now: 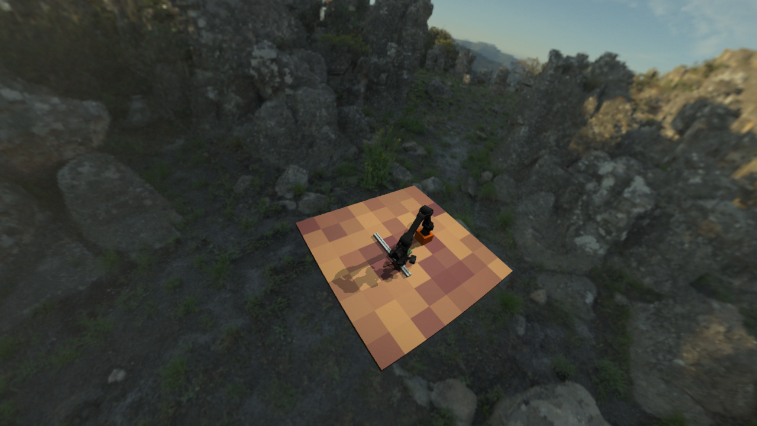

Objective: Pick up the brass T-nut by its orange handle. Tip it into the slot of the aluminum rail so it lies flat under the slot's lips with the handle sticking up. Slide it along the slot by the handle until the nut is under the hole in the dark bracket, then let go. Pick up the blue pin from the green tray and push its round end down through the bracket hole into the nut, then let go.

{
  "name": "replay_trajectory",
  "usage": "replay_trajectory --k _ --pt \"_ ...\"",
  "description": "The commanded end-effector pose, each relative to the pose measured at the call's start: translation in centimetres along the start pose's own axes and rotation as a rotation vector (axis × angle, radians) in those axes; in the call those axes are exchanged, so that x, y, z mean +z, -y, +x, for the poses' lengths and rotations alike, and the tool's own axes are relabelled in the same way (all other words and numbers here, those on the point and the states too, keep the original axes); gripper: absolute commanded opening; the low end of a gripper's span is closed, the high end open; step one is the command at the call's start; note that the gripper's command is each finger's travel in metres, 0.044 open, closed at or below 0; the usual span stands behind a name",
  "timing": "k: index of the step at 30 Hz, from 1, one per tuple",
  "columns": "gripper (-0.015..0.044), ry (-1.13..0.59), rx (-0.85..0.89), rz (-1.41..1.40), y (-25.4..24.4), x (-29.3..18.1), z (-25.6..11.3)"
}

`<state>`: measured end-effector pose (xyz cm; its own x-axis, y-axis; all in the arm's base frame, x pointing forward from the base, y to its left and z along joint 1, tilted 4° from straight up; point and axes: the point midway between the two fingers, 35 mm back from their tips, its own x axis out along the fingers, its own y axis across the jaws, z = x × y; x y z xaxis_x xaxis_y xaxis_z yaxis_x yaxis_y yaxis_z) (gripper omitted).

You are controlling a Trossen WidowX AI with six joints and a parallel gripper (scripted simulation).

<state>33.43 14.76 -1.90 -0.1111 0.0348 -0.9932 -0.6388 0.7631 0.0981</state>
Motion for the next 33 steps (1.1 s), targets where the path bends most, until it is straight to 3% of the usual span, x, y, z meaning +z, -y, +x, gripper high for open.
replay_trajectory --k 1,14,23,33 --pt "-0.015 -0.01 0.011 -0.002 0.0 0.1 0.1" --pt "-0.015 -0.002 0.002 0.0 0.0 0.0 0.0" --pt "0.0086 -0.002 0.003 0.0 0.0 0.1 0.0" --pt "0.009 -0.002 0.004 0.0 -0.3 -0.4 -2.1"
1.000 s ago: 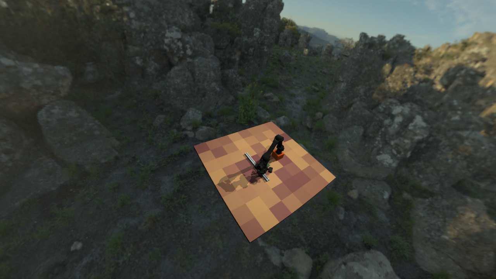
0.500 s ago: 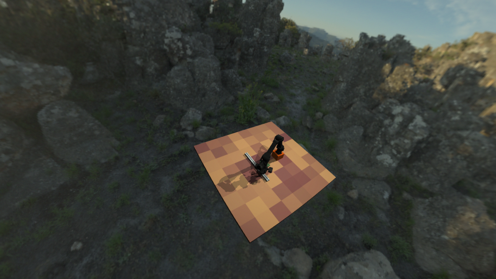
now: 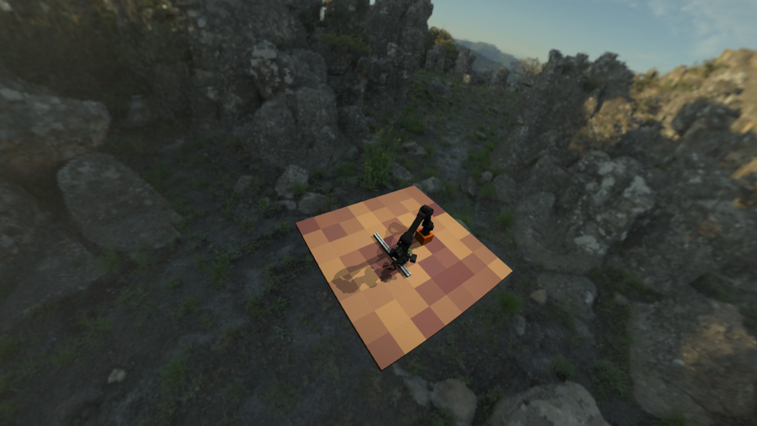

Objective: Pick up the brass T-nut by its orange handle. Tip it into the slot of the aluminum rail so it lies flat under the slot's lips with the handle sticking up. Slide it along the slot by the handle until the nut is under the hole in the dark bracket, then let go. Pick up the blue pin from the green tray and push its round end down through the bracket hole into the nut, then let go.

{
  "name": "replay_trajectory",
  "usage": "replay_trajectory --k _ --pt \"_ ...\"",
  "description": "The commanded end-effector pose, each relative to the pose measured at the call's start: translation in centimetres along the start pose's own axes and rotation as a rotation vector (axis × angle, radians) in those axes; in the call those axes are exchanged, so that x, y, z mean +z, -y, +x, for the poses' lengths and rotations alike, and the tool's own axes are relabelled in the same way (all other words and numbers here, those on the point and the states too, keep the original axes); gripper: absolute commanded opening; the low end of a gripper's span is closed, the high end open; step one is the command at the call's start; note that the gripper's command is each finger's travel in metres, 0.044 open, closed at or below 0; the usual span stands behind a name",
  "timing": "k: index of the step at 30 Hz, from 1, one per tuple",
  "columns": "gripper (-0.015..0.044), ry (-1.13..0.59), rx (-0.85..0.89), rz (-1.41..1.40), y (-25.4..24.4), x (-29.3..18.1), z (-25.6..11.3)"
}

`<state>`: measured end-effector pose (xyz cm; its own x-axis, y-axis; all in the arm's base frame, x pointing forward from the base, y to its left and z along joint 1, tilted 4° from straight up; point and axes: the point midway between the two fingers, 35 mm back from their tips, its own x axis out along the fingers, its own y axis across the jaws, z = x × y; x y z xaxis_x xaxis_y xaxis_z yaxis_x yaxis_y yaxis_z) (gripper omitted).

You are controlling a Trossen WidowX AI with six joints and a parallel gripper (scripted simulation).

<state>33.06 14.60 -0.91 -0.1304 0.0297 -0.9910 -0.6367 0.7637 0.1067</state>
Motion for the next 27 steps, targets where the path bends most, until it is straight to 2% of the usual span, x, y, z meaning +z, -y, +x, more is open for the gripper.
replay_trajectory --k 1,3,6,16,22,27 --pt "0.009 0.016 -0.005 -0.002 -0.1 -0.1 -1.2" --pt "0.009 0.016 -0.005 -0.002 -0.1 -0.1 -1.3" --pt "0.016 0.012 -0.004 -0.001 -0.1 0.0 -0.8" --pt "0.016 0.012 -0.004 0.0 -0.1 0.0 -0.9" --pt "0.016 0.012 -0.004 0.0 -0.3 -0.2 -4.0" --pt "0.016 0.012 -0.004 -0.001 -0.4 -0.4 -4.4"
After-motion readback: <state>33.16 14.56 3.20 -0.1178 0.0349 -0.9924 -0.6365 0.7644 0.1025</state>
